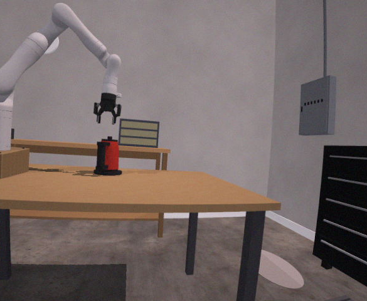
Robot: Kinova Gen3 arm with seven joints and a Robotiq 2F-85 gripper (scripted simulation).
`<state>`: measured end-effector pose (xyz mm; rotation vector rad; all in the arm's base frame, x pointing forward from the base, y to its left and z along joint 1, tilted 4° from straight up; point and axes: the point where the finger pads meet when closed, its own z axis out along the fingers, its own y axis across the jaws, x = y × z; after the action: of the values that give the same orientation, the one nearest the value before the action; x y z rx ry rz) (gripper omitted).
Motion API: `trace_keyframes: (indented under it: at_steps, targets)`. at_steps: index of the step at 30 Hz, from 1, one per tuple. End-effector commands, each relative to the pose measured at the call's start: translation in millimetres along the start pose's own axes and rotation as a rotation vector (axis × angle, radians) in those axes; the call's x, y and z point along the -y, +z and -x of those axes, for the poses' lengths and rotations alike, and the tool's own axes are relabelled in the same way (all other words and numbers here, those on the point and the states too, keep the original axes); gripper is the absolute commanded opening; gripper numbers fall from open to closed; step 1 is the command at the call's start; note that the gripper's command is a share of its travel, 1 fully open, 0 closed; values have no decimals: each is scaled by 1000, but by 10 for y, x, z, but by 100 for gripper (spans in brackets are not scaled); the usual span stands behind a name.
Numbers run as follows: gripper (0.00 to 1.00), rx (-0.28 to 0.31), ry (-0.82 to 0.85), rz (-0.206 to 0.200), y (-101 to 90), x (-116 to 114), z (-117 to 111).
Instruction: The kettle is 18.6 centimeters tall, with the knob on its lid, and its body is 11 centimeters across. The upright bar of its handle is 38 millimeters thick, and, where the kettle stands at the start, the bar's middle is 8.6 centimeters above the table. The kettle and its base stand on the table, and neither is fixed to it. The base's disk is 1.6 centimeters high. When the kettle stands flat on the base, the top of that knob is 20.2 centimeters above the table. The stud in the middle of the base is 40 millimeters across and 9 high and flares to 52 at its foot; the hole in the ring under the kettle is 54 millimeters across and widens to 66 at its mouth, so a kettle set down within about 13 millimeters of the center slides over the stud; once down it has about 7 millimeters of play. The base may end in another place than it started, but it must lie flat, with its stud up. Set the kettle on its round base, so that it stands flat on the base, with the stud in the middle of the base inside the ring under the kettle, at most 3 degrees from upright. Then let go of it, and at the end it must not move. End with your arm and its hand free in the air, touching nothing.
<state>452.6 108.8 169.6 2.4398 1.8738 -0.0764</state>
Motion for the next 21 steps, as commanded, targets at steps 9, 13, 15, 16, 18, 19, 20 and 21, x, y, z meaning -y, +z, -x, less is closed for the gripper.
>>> trace_keyframes:
  at_steps: [9, 13, 15, 16, 18, 19, 20, 21]
  targets:
    - [80, -16, -2, 20, -413, -37, -35]
    - [80, -16, -2, 20, -422, -37, -35]
    - [80, -16, -2, 20, -423, -37, -35]
    - [80, -16, -2, 20, -423, -37, -35]
    - [80, -16, -2, 20, -423, -37, -35]
    - [80, -16, -2, 20, -423, -37, -35]
    - [80, -16, -2, 20, -423, -37, -35]
    - [80, -16, -2, 20, -423, -37, -35]
